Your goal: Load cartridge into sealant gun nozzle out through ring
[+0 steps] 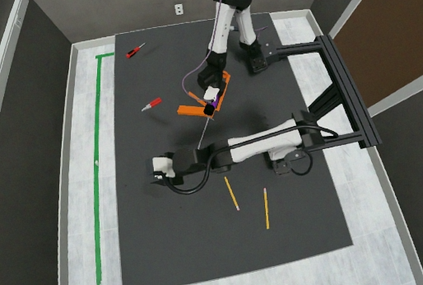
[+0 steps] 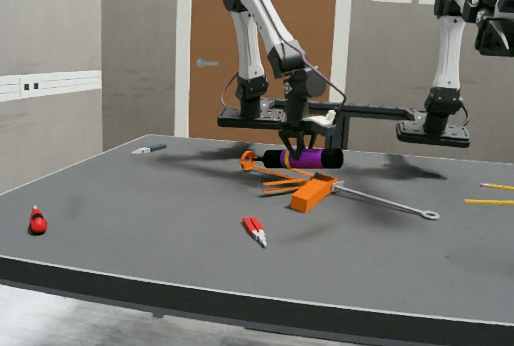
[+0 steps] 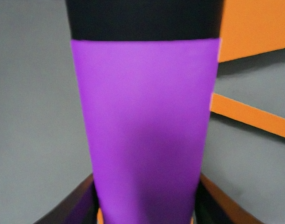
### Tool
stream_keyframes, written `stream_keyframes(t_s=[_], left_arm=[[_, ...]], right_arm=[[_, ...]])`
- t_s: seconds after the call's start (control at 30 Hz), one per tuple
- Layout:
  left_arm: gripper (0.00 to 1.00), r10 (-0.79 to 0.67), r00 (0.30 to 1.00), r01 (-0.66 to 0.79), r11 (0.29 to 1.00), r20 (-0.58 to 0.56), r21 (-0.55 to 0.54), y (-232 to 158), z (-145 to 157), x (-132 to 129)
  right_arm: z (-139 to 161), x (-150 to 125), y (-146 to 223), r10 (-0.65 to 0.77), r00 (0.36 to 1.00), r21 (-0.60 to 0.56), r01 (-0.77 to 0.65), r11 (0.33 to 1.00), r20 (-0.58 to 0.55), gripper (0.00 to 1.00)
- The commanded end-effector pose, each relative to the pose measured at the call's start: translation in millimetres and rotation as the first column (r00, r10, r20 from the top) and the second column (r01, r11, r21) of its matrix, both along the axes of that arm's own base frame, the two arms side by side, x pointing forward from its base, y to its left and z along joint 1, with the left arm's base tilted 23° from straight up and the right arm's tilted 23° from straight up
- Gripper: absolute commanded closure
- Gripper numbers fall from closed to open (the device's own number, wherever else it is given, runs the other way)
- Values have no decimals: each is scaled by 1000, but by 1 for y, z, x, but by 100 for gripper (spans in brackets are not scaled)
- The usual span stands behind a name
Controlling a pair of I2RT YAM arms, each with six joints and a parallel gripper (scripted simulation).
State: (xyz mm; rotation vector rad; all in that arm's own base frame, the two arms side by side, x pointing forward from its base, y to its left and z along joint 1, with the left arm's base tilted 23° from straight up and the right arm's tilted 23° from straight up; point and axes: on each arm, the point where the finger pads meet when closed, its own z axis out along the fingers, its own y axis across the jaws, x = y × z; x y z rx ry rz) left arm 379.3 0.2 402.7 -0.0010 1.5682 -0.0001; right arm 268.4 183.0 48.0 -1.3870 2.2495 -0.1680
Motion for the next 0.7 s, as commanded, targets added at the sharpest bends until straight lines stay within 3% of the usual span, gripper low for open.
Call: stream_keyframes(t_s=[0.0,0.67], left_arm=[[50,-3,1000,4,1000,28,-10,-3,17,-9],[50,-3,1000,4,1000,28,-10,-3,17,-9]], right_arm=[[9,0,1,20,999,42,-21,999,36,100],[10,-1,-10,23,998,57,-26,998,58,100]])
